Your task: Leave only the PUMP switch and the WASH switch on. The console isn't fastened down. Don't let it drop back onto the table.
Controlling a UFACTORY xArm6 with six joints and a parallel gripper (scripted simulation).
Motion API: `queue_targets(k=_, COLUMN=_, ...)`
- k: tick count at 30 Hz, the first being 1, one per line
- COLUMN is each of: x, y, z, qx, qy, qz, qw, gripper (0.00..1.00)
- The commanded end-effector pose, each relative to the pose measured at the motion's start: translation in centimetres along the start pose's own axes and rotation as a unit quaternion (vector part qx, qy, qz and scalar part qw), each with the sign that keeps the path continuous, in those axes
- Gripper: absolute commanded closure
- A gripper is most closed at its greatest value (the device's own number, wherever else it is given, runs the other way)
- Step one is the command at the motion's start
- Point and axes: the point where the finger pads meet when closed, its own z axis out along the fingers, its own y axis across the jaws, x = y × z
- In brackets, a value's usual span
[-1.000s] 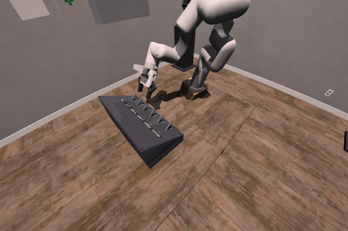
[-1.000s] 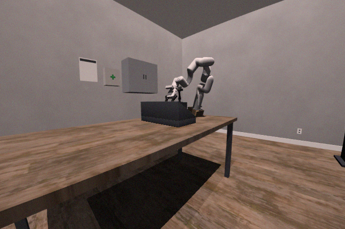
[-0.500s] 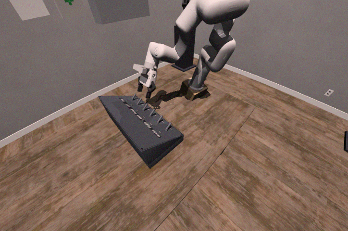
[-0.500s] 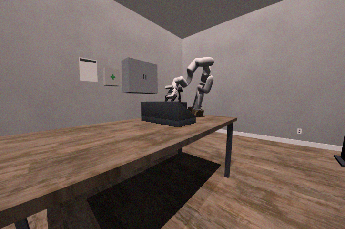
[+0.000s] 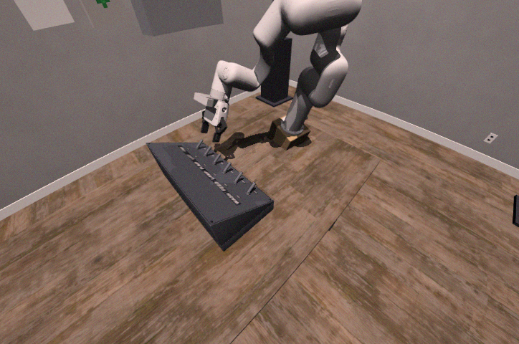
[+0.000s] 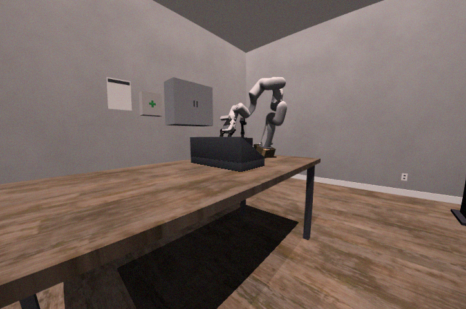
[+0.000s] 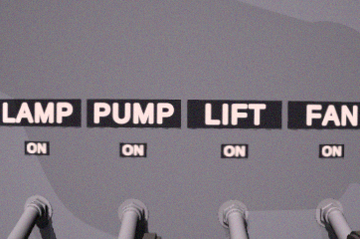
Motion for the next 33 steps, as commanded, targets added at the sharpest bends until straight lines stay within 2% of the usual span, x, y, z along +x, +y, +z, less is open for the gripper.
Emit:
queue_targets(k=1, x=0.2, y=1.8, z=0.0, qx=0.0, qy=0.001, qz=-0.001, qw=1.0, gripper=0.0)
queue_targets(k=9, x=0.2, y=3.3, z=0.0, qx=0.0, qy=0.001, qz=-0.001, qw=1.0, gripper=0.0)
queue_targets(k=33, x=0.2, y=3.4, z=0.0, qx=0.0, qy=0.001, qz=-0.001, qw=1.0, gripper=0.0)
